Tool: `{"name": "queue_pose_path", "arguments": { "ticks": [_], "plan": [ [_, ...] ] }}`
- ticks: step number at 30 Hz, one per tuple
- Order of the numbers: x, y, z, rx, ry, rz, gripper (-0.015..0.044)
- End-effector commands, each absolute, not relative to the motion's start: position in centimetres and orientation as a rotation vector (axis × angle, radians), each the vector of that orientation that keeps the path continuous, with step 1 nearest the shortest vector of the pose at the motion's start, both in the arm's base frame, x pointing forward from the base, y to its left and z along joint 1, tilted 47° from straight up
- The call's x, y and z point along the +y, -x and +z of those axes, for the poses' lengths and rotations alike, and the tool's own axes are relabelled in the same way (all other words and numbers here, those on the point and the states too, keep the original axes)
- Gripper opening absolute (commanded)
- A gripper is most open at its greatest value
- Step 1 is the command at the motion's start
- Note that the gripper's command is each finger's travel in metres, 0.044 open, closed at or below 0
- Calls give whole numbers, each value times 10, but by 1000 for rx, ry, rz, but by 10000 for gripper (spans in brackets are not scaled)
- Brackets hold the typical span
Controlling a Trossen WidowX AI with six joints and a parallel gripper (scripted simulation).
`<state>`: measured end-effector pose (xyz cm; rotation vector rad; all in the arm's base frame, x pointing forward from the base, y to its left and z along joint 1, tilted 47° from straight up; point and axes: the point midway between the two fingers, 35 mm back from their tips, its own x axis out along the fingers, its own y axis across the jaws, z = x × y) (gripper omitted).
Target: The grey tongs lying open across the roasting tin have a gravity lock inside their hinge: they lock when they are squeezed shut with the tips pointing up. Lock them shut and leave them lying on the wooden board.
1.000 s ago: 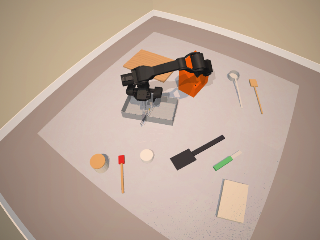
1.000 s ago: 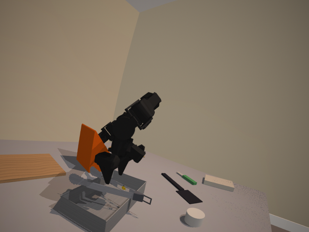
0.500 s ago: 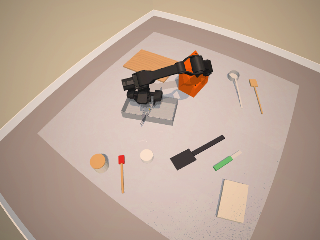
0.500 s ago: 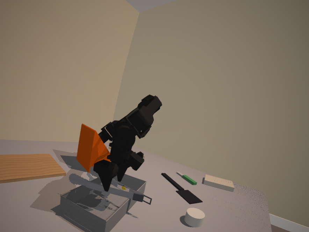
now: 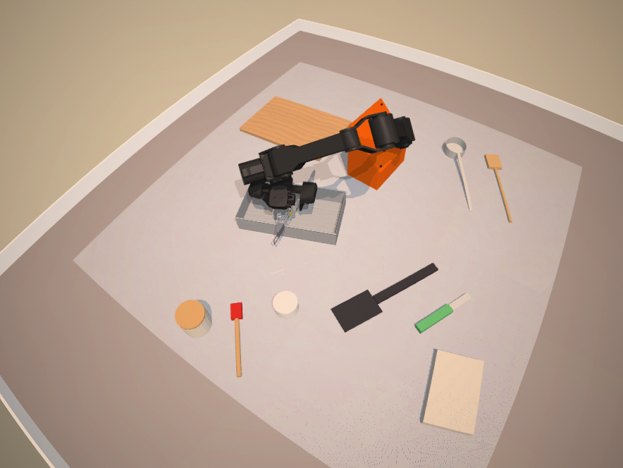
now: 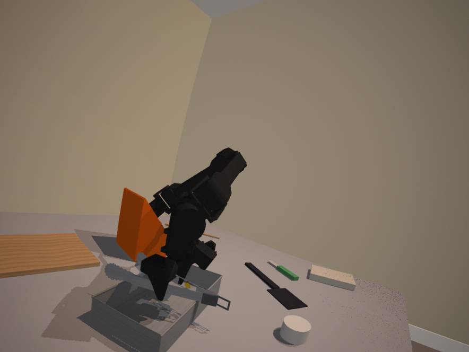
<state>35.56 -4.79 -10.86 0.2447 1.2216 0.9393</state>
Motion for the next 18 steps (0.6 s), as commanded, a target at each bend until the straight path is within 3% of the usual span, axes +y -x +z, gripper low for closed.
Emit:
{"name": "queue_pose_path", "arguments": {
  "ticks": [1,14,18],
  "plan": [
    [-42,-354,-113,1223,-255,942,440],
    [-27,-352,-124,1222,-257,945,440],
    [-30,-354,-123,1221,-247,943,355]
  ]
}}
